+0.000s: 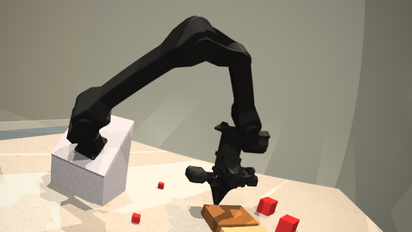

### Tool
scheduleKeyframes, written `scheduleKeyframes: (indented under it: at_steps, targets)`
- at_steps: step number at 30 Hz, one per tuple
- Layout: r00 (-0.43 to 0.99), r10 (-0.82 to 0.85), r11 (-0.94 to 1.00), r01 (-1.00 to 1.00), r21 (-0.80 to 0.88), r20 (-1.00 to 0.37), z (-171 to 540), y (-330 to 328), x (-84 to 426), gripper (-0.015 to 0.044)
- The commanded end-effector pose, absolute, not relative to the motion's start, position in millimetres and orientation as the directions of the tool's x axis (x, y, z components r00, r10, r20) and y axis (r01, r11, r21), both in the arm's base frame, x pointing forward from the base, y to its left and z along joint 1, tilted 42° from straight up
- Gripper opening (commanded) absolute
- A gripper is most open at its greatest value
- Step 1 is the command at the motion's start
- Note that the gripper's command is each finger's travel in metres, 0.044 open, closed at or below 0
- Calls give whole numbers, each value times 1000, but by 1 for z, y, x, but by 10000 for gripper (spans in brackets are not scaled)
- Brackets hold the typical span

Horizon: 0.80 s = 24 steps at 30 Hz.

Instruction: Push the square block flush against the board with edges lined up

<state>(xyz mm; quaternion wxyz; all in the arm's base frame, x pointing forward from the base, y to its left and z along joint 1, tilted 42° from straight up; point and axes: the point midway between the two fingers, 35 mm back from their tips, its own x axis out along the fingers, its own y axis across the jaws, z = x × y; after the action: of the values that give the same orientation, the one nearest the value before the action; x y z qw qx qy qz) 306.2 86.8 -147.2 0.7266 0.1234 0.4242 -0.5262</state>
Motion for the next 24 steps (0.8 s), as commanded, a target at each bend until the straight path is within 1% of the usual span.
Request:
scheduleKeyframes:
  at_steps: [1, 7, 13, 19, 24]
  targets:
    - [82, -657, 412, 871, -266, -749, -153, 92, 303, 0]
    - [82, -658, 412, 871, -267, -749, -157, 96, 299, 0]
    - [81, -656, 412, 871, -266, -750, -113, 130, 297, 0]
    - [81, -656, 412, 871, -266, -750, -112, 128, 298, 0]
    - [81, -658, 411, 872, -267, -748, -97, 111, 307, 0]
